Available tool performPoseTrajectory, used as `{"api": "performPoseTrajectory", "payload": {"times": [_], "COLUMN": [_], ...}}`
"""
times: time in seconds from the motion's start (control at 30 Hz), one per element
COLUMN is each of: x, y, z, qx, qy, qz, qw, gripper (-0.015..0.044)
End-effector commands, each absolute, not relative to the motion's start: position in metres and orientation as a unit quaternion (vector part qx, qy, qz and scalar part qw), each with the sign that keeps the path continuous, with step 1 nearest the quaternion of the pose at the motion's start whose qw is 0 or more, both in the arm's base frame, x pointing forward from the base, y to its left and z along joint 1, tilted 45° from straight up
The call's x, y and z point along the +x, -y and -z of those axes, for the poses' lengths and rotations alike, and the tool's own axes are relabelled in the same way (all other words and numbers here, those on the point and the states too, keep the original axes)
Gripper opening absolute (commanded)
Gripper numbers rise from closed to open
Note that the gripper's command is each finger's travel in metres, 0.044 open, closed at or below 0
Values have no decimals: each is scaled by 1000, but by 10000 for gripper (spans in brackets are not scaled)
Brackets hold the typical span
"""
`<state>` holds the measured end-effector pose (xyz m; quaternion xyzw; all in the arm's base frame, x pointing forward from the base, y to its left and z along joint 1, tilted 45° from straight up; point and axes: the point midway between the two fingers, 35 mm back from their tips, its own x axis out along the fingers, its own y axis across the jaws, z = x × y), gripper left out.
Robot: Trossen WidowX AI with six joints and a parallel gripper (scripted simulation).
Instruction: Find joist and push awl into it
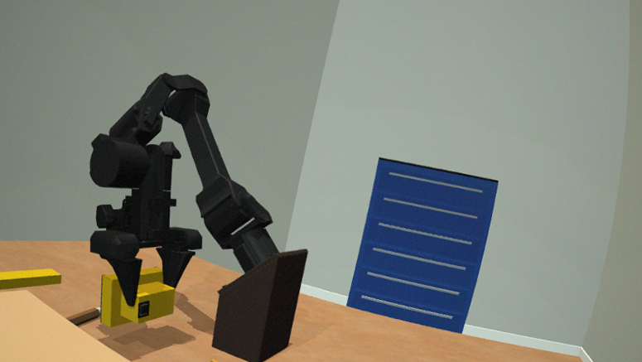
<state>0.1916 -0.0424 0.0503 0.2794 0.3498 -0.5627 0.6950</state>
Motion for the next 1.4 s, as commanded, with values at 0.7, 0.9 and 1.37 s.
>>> {"api": "performPoseTrajectory", "payload": {"times": [0.7,0.9,1.37], "x": [195,195,196], "y": [44,45,47], "z": [-55,-55,-57], "qx": [321,330,350], "qy": [-396,-407,-431], "qz": [536,530,515], "qw": [673,666,653], "gripper": [0,0,0]}}
